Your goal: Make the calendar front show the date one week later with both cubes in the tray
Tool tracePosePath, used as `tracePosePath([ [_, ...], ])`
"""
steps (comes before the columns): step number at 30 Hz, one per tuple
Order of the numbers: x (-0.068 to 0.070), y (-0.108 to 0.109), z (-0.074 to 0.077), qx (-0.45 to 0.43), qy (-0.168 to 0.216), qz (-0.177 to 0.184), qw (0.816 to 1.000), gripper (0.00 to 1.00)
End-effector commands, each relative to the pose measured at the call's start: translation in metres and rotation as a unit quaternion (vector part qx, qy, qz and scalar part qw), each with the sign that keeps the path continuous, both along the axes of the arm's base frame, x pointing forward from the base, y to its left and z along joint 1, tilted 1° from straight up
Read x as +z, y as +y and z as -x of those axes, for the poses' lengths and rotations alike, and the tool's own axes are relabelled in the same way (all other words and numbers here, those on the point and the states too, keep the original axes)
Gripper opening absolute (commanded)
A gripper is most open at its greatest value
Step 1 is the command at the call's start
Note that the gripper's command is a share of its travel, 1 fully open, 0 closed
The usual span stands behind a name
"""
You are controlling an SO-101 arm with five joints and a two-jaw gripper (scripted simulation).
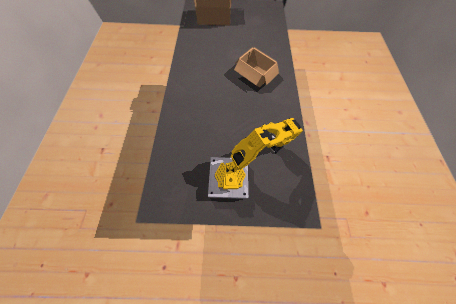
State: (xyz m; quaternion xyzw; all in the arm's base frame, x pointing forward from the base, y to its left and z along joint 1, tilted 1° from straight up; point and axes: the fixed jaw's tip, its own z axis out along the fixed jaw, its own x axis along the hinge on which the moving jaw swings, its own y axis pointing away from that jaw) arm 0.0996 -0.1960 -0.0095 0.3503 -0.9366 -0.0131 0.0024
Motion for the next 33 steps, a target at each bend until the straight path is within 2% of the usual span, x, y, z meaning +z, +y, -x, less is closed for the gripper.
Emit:
tracePosePath([
  [1,-0.004,0.002,0.003,0.001,0.003,-0.007,1.000,0.00],
  [33,-0.016,0.006,0.005,0.001,0.003,-0.007,1.000,0.00],
])
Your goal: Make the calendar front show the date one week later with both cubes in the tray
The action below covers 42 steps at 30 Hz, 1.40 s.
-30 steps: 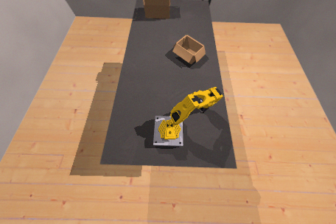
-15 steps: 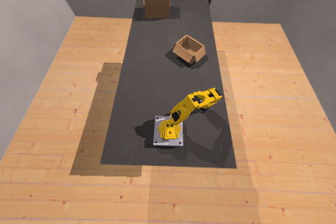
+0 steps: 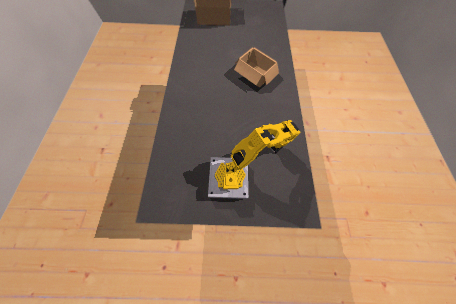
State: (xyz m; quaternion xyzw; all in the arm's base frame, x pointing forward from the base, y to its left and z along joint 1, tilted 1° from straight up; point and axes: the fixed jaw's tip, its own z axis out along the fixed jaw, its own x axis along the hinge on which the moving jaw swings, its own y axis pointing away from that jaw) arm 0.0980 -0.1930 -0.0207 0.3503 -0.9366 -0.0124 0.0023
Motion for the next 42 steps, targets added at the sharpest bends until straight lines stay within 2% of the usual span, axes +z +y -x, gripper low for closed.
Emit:
tracePosePath([
  [1,-0.005,0.003,0.003,0.001,0.003,-0.008,1.000,0.00],
  [42,-0.017,0.003,0.003,0.001,0.003,-0.008,1.000,0.00],
])
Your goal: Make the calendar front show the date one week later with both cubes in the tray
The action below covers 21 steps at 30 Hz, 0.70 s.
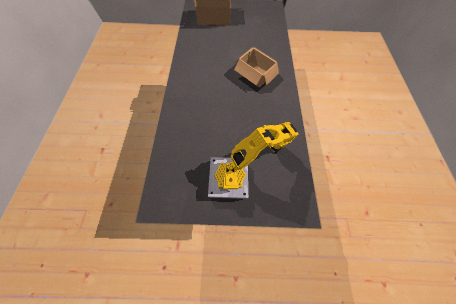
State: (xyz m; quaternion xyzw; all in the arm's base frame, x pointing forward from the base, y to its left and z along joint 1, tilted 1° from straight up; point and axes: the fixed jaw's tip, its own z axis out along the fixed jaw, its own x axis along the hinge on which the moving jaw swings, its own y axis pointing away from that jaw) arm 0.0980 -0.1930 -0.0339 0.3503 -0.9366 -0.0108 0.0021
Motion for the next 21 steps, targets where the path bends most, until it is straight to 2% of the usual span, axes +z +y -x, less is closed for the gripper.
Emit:
tracePosePath([
  [1,-0.0042,0.0034,0.0032,0.001,0.004,-0.009,1.000,0.00],
  [16,-0.0069,0.0035,0.0033,0.001,0.004,-0.009,1.000,0.00],
  [21,-0.0069,0.0035,0.0033,0.001,0.004,-0.009,1.000,0.08],
])
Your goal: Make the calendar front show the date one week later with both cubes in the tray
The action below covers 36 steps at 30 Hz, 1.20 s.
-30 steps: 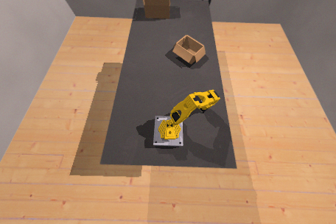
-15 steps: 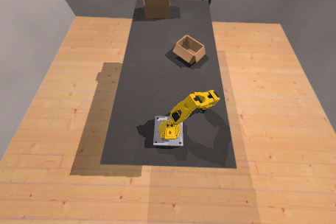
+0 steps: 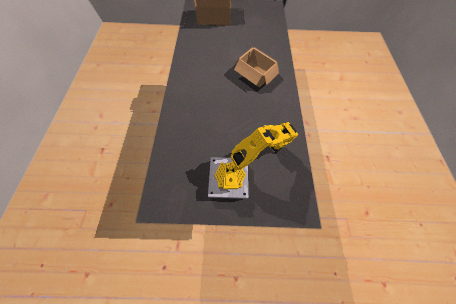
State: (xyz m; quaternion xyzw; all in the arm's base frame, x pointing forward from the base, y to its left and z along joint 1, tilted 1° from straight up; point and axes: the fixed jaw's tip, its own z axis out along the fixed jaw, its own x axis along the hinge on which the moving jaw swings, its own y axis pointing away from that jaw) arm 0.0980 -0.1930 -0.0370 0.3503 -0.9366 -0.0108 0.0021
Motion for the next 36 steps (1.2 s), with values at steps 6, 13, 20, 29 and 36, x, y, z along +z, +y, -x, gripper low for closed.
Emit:
tracePosePath([
  [6,-0.0038,0.0035,0.0033,0.001,0.004,-0.009,1.000,0.18],
  [13,-0.0038,0.0035,0.0033,0.001,0.004,-0.009,1.000,0.19],
  [20,-0.0038,0.0035,0.0033,0.001,0.004,-0.009,1.000,0.22],
  [29,-0.0038,0.0035,0.0033,0.001,0.004,-0.009,1.000,0.29],
  [36,-0.0038,0.0035,0.0033,0.001,0.004,-0.009,1.000,0.35],
])
